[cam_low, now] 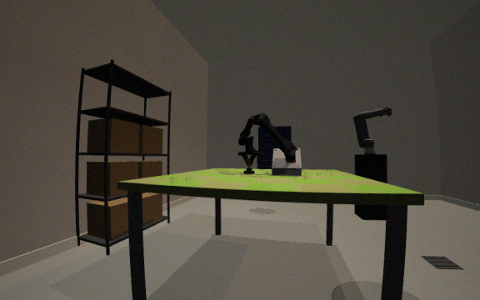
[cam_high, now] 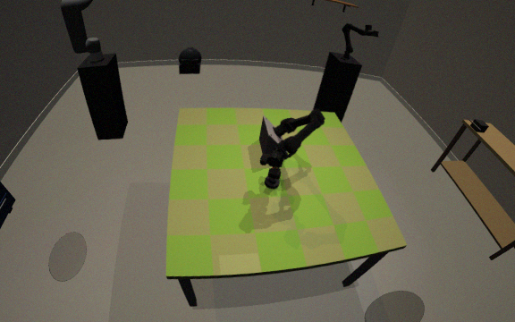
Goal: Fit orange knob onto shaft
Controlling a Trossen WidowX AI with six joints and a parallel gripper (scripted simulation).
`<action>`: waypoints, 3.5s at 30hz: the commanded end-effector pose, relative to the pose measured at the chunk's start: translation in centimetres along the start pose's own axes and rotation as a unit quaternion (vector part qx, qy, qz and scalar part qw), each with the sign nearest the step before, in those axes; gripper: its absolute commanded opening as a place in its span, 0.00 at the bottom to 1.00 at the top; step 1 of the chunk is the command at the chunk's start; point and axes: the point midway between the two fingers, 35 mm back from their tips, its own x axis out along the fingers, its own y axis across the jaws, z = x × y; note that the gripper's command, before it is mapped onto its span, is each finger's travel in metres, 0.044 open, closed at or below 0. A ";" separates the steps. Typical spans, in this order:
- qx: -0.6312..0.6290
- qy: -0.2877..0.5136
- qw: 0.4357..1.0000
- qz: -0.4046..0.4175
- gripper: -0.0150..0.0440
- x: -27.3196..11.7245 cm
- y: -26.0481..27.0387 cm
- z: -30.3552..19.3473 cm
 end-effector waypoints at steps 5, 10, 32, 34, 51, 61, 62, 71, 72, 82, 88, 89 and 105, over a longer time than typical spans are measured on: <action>0.014 0.000 1.000 0.000 0.25 -0.5 0.1 -0.1; 0.100 0.000 0.995 0.000 0.25 -0.5 0.2 -0.1; 0.106 0.000 0.994 0.000 0.25 0.0 0.1 -0.1; 0.106 0.000 0.994 0.000 0.25 0.0 0.1 -0.1; 0.209 0.000 0.978 0.000 0.25 -0.3 0.0 0.1; 0.209 0.000 0.978 0.000 0.25 0.0 0.1 0.0; 0.209 0.000 0.978 0.000 0.25 0.0 0.1 0.0; 0.209 0.000 0.978 0.000 0.25 0.0 0.0 0.0; 0.209 0.000 0.978 0.000 0.25 0.0 0.0 0.0; 0.251 0.000 0.968 0.000 0.25 -0.5 0.0 0.0; 0.310 0.000 0.951 0.000 0.25 -0.4 0.1 0.0; 0.310 0.000 0.951 0.000 0.25 -0.4 0.1 0.0; 0.310 0.000 0.951 0.000 0.25 0.0 0.0 0.0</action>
